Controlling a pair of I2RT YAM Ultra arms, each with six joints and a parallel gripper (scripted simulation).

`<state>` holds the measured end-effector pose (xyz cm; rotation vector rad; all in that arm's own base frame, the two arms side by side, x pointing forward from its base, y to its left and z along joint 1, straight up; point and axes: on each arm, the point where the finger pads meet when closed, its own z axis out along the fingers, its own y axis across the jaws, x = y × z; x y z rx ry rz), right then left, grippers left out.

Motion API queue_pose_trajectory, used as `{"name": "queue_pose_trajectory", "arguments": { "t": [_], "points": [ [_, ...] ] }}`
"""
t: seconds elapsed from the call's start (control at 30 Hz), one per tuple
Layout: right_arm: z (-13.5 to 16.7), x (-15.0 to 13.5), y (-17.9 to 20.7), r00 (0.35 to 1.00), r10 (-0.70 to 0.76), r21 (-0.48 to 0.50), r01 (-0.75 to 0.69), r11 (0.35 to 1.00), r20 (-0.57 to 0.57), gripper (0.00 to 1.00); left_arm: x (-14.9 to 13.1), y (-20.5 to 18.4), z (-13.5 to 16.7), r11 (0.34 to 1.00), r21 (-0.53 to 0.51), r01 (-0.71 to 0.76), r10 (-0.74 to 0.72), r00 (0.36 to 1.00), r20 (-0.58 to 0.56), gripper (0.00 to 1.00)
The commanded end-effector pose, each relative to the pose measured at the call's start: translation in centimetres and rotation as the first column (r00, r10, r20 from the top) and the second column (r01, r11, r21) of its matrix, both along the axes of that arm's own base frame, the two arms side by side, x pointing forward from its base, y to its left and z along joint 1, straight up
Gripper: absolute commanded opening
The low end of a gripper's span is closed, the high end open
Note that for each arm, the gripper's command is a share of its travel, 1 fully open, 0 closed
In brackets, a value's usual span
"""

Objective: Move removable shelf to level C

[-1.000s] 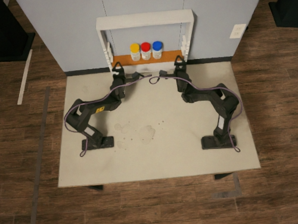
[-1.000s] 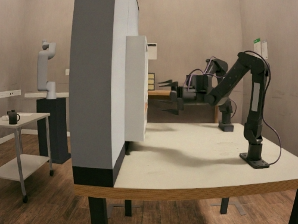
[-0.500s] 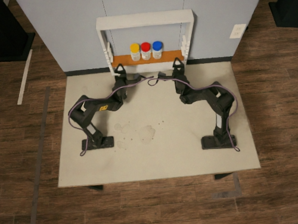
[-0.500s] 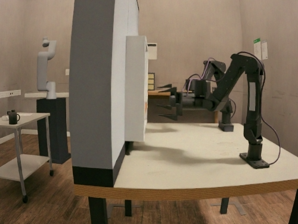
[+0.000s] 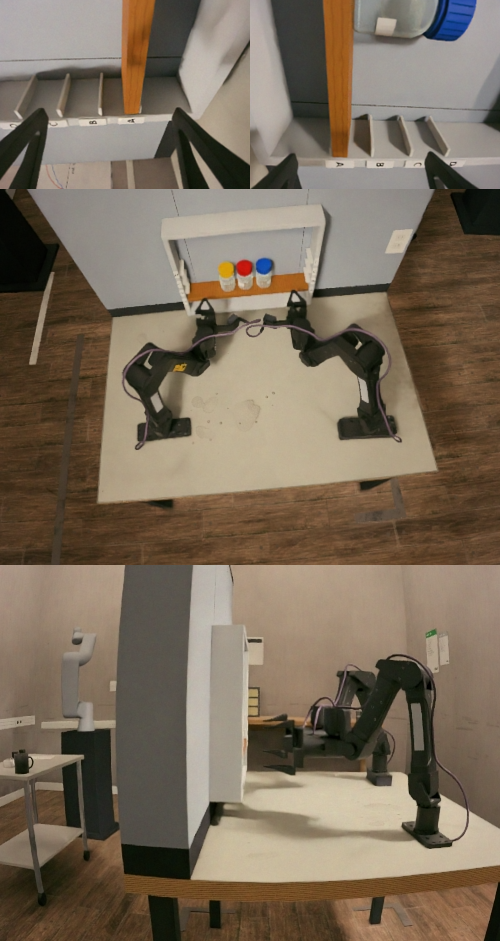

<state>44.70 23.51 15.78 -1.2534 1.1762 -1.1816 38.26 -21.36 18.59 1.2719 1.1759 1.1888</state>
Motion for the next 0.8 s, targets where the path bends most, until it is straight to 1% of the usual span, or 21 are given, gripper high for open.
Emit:
{"name": "queue_pose_trajectory", "arguments": {
  "t": [0.0, 0.43, 0.77],
  "points": [
    [-0.2, 0.0, 0.4, 1.0, -0.001, 0.018, 0.001, 1.0, 0.013, 1.0, -0.2, -0.1, -0.1, 0.999, -0.034, -0.005, 0.006, 1.0, 0.022, 1.0],
    [-2.4, 0.3, 1.1, 1.0, -0.001, 0.018, 0.001, 1.0, 0.013, 1.0, 0.1, -0.9, -2.3, 0.999, -0.034, -0.005, 0.006, 1.0, 0.022, 1.0],
    [-2.4, 1.3, 1.1, 1.0, -0.001, 0.018, 0.001, 1.0, 0.013, 1.0, 1.1, -0.9, -2.3, 0.999, -0.034, -0.005, 0.006, 1.0, 0.022, 1.0]
  ]
}}
